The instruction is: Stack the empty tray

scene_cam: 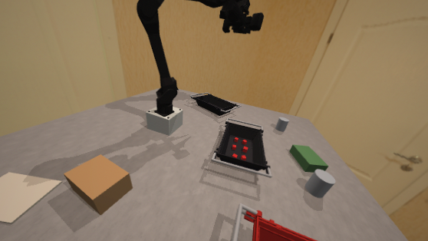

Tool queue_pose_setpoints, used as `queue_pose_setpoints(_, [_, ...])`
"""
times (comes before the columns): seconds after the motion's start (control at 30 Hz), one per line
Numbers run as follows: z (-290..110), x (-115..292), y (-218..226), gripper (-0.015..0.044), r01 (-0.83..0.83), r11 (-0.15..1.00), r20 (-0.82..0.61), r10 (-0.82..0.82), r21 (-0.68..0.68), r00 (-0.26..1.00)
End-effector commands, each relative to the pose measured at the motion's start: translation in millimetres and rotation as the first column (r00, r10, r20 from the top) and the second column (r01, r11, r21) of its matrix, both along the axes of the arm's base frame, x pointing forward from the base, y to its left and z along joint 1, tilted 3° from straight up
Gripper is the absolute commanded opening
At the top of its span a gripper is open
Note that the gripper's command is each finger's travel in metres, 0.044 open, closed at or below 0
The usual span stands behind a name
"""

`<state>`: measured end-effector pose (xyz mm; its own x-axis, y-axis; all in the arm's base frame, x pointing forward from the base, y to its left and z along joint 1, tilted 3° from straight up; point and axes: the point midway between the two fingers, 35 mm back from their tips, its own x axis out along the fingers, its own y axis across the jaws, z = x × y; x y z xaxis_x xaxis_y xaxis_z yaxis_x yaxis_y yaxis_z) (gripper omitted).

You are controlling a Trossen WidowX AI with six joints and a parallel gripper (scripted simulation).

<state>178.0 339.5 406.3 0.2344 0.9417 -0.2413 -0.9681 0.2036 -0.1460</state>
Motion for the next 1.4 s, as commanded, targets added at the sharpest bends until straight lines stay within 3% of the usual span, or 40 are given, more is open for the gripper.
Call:
queue_pose_setpoints(0.0, [-14, 35, -9, 0.0081, 0.099, 0.994, -0.014, -0.100, -0.047, 0.995])
queue_pose_setpoints(0.13, [-29, 71, -30, 0.0081, 0.218, 0.973, -0.063, -0.223, -0.078, 0.973])
queue_pose_setpoints(0.37, [-81, 143, -71, 0.0081, 0.396, 0.883, -0.110, -0.432, -0.251, 0.895])
queue_pose_setpoints(0.53, [-124, 197, -127, 0.0081, 0.532, 0.751, -0.078, -0.603, -0.390, 0.794])
queue_pose_setpoints(0.77, [-189, 241, -212, 0.0081, 0.575, 0.561, -0.117, -0.769, -0.595, 0.628])
queue_pose_setpoints(1.0, [-256, 254, -314, 0.0081, 0.503, 0.369, -0.153, -0.895, -0.781, 0.418])
queue_pose_setpoints(1.23, [-317, 232, -413, 0.0081, 0.333, 0.243, -0.186, -0.964, -0.911, 0.192])
queue_pose_setpoints(1.37, [-328, 223, -432, 0.0081, 0.292, 0.229, -0.193, -0.970, -0.929, 0.147])
